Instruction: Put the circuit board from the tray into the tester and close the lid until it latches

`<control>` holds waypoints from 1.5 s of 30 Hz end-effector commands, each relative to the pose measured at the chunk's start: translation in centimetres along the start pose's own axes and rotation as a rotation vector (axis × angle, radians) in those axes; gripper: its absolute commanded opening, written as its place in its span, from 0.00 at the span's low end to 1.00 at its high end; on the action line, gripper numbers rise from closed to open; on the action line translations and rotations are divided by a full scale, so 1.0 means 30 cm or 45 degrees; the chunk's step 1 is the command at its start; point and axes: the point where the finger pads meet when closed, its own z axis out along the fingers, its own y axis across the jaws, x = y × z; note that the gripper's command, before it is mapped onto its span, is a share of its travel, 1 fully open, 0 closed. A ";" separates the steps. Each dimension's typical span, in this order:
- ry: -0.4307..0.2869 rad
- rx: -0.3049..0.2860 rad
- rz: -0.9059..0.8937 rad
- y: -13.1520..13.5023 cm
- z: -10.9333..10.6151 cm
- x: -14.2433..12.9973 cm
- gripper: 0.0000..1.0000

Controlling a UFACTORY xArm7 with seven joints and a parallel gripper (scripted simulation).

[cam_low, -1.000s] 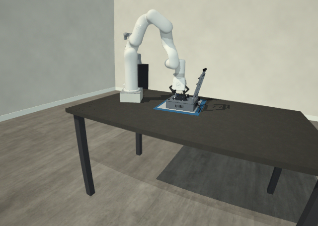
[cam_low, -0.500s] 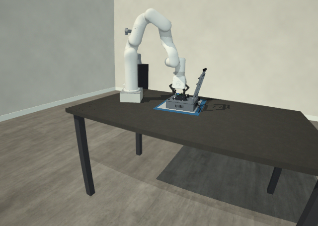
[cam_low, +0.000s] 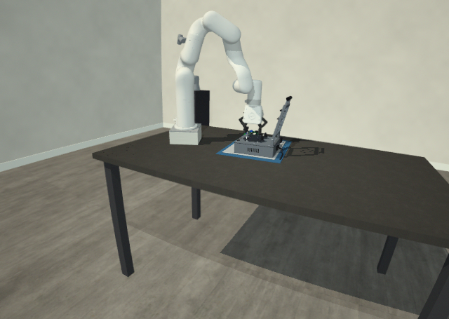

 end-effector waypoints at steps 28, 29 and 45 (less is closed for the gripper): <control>0.002 -0.004 0.000 0.004 -0.063 0.002 0.79; 0.002 -0.004 0.000 0.004 -0.071 0.002 0.79; 0.002 -0.004 0.000 0.003 -0.199 0.002 0.79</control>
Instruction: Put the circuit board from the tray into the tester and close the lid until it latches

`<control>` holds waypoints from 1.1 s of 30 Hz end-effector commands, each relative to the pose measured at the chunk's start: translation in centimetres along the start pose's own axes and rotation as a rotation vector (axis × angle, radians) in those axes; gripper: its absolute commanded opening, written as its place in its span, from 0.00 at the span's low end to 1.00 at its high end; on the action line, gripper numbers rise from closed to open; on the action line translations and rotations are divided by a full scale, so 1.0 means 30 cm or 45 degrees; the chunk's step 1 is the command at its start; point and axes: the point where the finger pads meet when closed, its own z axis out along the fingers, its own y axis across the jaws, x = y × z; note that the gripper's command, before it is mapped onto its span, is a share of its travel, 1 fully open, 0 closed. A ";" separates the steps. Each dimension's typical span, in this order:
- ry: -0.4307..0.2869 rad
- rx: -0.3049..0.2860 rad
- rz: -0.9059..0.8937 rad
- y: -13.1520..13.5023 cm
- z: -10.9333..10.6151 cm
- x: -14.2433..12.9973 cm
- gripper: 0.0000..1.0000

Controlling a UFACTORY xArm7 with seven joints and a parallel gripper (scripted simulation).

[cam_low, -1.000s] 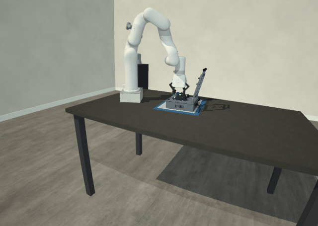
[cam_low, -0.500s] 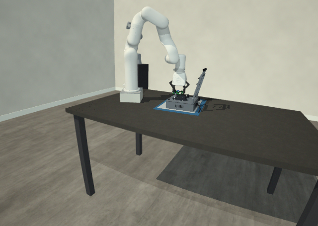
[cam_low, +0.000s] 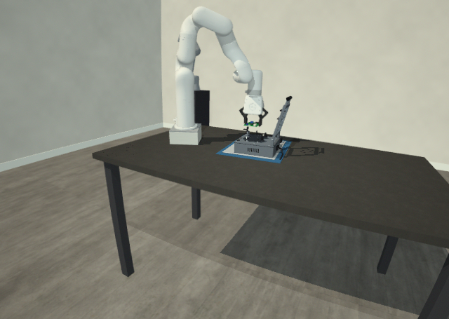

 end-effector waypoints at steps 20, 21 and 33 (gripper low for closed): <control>0.002 -0.003 0.000 0.003 -0.070 0.002 0.79; 0.002 -0.003 0.000 0.003 -0.070 0.002 0.79; 0.002 -0.003 -0.001 0.003 -0.070 0.002 0.79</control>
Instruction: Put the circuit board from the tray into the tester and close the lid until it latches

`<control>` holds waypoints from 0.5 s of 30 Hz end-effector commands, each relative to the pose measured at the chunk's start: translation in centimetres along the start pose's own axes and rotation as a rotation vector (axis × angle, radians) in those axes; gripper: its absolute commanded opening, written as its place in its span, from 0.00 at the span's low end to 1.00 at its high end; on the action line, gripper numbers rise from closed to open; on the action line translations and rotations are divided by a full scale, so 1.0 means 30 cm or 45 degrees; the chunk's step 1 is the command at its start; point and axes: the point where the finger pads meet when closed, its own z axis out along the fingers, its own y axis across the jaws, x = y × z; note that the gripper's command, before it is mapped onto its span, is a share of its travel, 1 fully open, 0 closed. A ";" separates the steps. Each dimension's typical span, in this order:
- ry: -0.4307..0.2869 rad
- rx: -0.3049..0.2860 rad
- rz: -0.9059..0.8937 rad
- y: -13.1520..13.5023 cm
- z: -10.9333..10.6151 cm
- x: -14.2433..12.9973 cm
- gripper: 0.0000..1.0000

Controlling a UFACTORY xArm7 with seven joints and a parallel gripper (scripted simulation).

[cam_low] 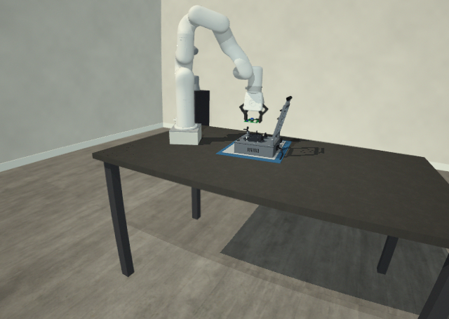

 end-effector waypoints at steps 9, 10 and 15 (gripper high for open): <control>0.003 -0.004 -0.009 0.004 -0.004 0.003 0.79; 0.003 -0.004 -0.009 0.004 -0.004 0.003 0.79; 0.003 -0.004 -0.022 0.004 -0.004 0.003 0.79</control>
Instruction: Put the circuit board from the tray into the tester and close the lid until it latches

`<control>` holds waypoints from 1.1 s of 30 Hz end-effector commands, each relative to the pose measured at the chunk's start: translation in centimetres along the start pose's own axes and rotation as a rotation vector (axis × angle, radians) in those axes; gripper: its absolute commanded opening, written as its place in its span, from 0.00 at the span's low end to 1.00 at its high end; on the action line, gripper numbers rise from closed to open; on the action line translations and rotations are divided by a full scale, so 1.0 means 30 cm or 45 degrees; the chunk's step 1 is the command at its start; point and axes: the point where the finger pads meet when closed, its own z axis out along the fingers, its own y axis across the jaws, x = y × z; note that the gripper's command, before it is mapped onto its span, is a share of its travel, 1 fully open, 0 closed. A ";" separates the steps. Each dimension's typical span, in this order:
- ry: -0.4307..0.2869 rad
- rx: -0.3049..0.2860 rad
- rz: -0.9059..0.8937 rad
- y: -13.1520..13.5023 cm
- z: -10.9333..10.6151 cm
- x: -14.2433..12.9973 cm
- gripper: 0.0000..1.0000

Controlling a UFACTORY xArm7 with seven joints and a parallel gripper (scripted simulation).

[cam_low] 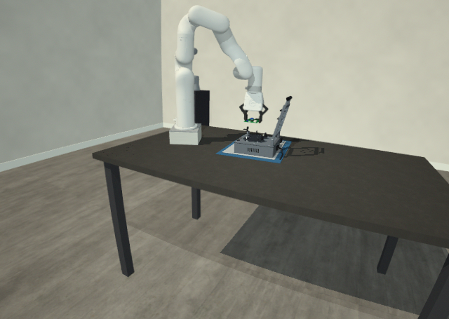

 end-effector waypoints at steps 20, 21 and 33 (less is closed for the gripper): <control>0.002 -0.004 -0.129 0.004 -0.004 0.003 0.79; 0.002 -0.004 -0.139 0.004 -0.004 0.003 0.79; 0.002 -0.004 -0.273 0.004 -0.004 0.003 0.79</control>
